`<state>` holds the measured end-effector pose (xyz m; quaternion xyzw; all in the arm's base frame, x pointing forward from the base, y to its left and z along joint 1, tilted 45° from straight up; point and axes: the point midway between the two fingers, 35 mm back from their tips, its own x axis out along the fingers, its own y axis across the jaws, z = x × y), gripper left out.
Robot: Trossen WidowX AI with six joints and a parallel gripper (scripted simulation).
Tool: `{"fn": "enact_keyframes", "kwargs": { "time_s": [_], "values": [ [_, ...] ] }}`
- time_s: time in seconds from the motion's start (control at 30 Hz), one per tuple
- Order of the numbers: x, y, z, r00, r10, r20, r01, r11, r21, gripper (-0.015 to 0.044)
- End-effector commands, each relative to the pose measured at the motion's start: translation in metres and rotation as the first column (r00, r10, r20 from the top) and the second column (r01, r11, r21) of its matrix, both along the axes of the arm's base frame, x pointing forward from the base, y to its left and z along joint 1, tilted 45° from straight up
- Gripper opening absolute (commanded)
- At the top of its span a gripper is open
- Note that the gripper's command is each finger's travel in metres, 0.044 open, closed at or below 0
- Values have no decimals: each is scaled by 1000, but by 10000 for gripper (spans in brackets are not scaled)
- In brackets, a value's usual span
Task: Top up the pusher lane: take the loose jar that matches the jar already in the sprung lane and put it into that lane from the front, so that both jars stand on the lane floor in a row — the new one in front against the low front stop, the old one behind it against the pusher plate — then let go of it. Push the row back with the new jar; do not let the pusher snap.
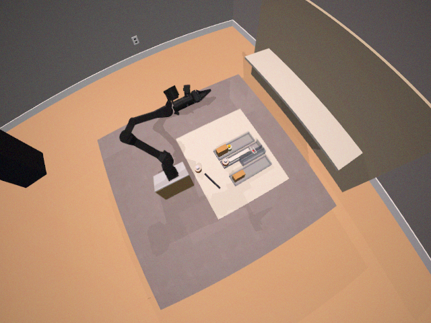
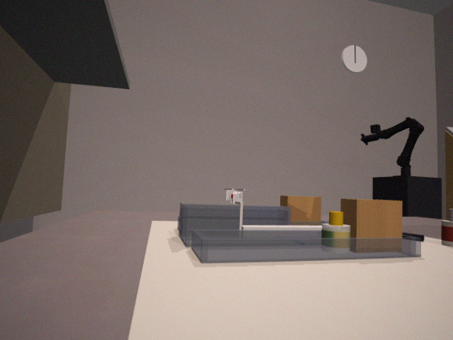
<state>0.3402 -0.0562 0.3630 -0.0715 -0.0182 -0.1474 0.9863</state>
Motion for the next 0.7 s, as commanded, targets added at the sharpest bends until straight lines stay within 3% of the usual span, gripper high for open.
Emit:
{"fn": "enact_keyframes", "kwargs": {
  "time_s": [0.0, 0.17, 0.37, 0.53, 0.67],
  "values": [
    [16, 0, -65, 973, 65, -220, -68, 998, -6, 440],
    [16, -1, -152, 863, 157, -480, -149, 987, 55, 440],
    [-13, 6, -249, 639, 307, -706, -204, 952, 230, 440],
    [-59, 20, -314, 416, 469, -779, -178, 882, 437, 440],
    [-105, 41, -352, 243, 625, -742, -91, 776, 624, 440]
  ]
}}
